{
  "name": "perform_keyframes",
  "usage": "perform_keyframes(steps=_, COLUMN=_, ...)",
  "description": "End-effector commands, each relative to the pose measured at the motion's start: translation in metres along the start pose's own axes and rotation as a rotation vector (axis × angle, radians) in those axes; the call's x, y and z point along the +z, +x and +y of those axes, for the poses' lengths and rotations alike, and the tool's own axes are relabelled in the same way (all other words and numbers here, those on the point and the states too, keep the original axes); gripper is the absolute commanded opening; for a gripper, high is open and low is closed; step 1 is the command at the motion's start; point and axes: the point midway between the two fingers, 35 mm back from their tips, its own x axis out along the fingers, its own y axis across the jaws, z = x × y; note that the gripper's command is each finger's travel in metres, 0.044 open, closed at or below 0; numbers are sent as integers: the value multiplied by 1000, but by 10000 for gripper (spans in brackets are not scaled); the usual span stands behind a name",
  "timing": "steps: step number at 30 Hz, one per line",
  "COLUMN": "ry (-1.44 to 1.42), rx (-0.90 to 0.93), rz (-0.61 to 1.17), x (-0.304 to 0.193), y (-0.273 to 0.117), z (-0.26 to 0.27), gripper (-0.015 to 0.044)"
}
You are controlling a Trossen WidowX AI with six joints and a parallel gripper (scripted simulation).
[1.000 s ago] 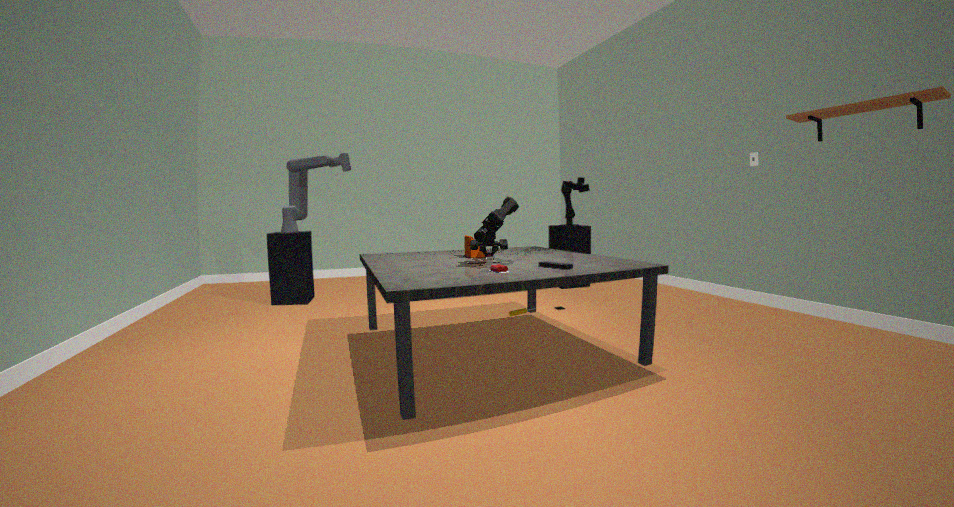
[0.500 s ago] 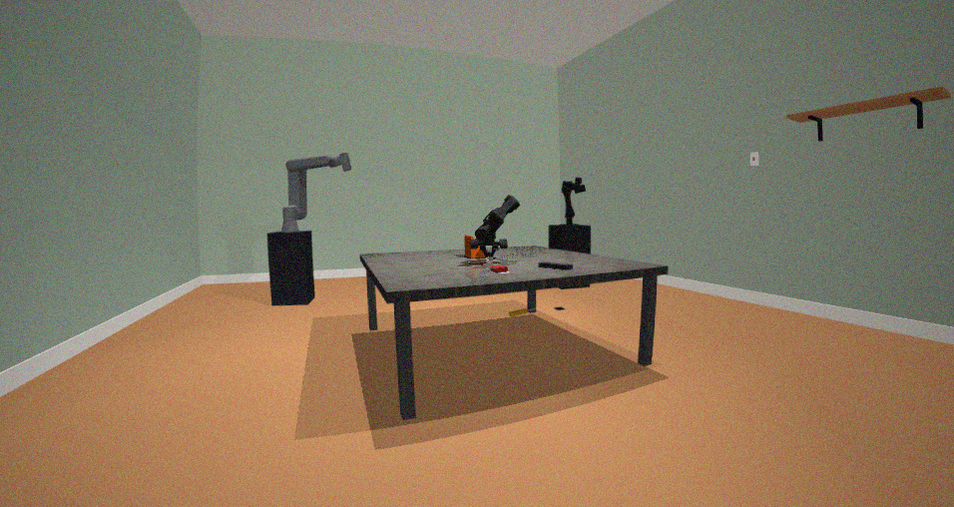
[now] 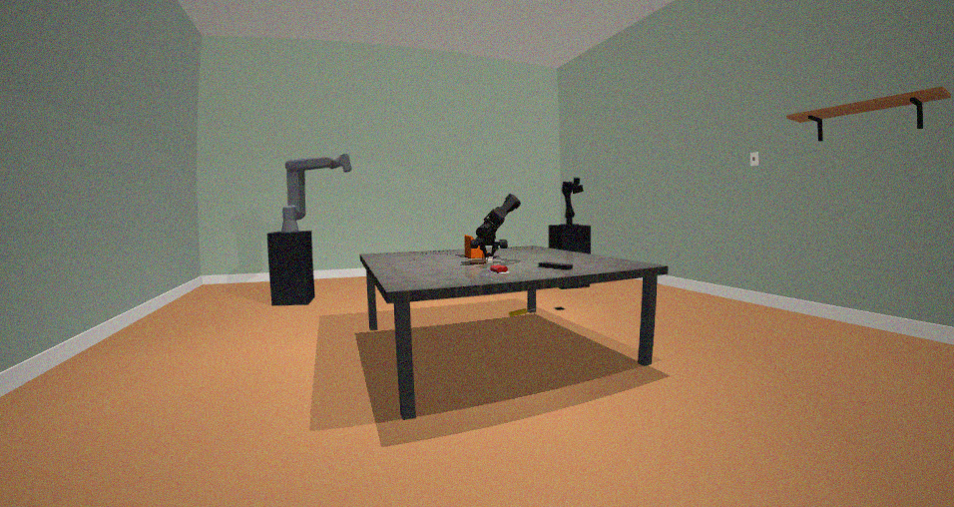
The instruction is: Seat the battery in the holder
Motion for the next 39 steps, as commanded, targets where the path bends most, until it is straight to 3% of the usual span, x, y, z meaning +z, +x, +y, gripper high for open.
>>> perform_keyframes(steps=1, ry=-4, rx=-2, rz=35, x=-4, y=0, z=0, gripper=80)
perform_keyframes(steps=39, ry=-4, rx=12, rz=203, x=1, y=6, z=-1, gripper=80)
